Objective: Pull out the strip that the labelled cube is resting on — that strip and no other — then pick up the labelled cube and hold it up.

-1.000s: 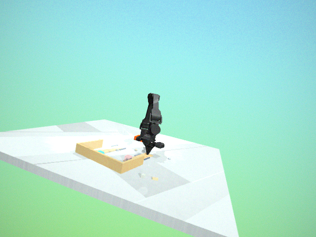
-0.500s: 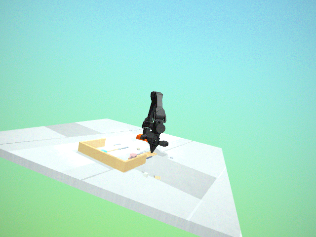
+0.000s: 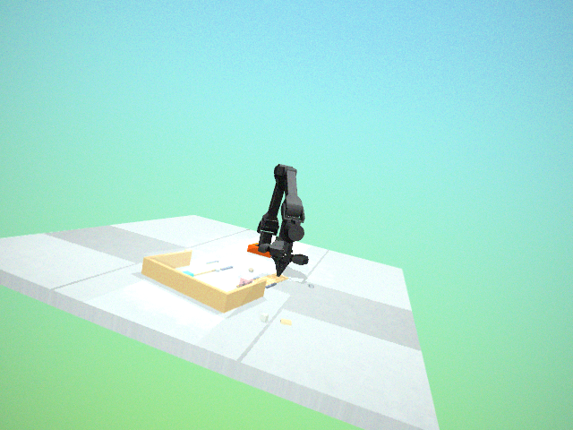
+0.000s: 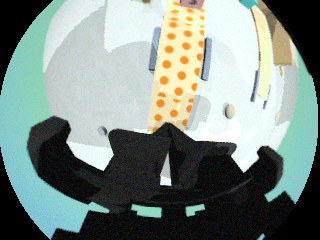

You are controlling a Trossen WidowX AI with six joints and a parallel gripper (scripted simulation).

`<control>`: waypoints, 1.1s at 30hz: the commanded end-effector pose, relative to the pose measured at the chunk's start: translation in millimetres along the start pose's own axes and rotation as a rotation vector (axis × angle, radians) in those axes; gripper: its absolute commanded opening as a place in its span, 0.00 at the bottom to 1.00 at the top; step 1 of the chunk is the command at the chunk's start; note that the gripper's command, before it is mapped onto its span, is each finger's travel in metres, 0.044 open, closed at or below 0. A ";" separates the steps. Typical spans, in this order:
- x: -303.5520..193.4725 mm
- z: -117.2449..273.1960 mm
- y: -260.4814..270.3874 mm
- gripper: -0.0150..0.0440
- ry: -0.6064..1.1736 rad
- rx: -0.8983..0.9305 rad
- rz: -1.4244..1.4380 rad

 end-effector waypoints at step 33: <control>-54.5 -5.7 -14.7 0.25 0.031 -0.018 0.000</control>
Point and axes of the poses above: the point midway between the two fingers, 35 mm back from their tips, its own z axis back along the fingers, its own y axis across the jaws, x = y × z, the point moved 2 cm from there along z, back along the fingers, and after that the axes turned 12 degrees about -z, right-handed, at the moved point
